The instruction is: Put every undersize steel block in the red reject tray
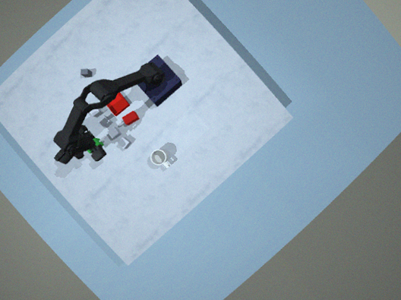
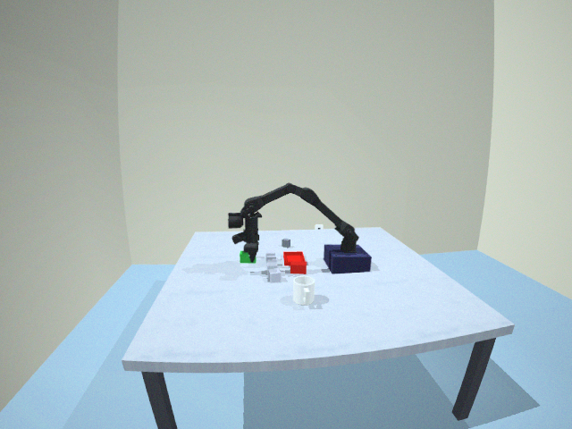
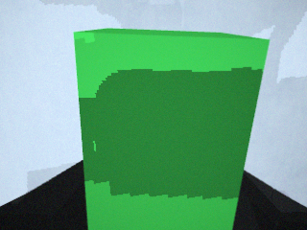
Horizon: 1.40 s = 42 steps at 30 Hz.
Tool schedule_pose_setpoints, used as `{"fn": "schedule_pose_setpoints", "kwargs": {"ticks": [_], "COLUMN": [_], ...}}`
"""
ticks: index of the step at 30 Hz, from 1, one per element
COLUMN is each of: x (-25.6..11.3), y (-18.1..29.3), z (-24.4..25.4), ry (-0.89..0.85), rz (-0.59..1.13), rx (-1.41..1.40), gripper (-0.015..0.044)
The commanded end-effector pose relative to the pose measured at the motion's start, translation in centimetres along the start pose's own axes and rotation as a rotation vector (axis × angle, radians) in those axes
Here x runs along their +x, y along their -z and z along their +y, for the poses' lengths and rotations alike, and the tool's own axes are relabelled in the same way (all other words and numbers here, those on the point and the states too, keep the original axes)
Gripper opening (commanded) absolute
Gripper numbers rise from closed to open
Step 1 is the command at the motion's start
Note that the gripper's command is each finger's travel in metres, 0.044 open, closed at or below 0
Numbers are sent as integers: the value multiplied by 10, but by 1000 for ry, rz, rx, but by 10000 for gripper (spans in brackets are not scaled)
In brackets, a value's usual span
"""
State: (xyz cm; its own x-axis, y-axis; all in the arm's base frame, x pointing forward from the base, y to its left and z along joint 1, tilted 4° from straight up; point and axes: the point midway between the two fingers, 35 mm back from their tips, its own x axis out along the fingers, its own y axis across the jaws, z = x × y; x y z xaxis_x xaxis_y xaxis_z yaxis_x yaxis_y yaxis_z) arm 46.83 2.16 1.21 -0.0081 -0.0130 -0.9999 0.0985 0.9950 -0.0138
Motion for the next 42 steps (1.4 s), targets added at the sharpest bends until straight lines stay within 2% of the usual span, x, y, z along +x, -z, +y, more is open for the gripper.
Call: {"fn": "schedule_pose_setpoints", "kwargs": {"ticks": [1,42], "x": [5,50], "y": [1,-3], "z": [-1,-5], "ry": [2,2], "rz": [4,4], "rx": [5,5], "gripper": [0,0]}}
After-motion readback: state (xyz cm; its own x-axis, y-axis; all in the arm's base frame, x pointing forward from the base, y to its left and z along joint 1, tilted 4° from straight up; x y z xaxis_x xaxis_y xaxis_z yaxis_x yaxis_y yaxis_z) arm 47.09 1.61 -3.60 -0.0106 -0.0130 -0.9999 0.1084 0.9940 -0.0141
